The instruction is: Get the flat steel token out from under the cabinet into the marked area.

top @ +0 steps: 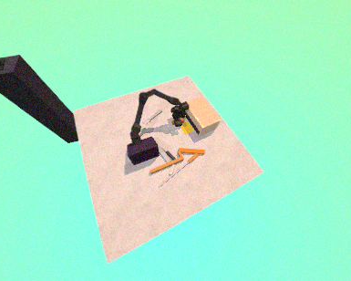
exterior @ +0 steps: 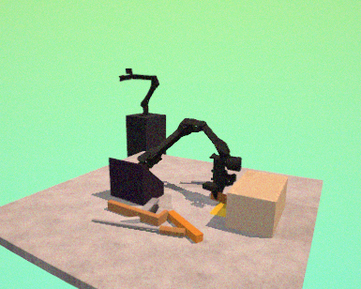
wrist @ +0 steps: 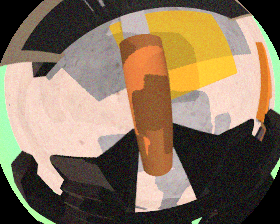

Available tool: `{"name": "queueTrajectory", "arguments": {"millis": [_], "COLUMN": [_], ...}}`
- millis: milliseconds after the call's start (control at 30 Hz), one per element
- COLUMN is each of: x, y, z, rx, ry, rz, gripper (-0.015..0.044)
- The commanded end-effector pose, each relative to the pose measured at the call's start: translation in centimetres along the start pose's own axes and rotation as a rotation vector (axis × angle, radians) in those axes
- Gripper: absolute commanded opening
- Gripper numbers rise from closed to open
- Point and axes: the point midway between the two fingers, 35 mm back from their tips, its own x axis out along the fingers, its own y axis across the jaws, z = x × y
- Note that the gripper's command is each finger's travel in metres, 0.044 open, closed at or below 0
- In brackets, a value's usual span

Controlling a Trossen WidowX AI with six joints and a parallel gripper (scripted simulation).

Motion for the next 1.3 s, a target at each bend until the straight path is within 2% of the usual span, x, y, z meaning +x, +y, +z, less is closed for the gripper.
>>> {"name": "queueTrajectory", "arguments": {"millis": [0,1267], "x": [0.1,0.1], "y": [-0.9,-2.3], "z": [0.1,-1.5], "rx": [0.003,0.003], "ry": [-0.002,-0.002], "rz": [-0.005,-0.006], "gripper": [0.0000,0.0000]}}
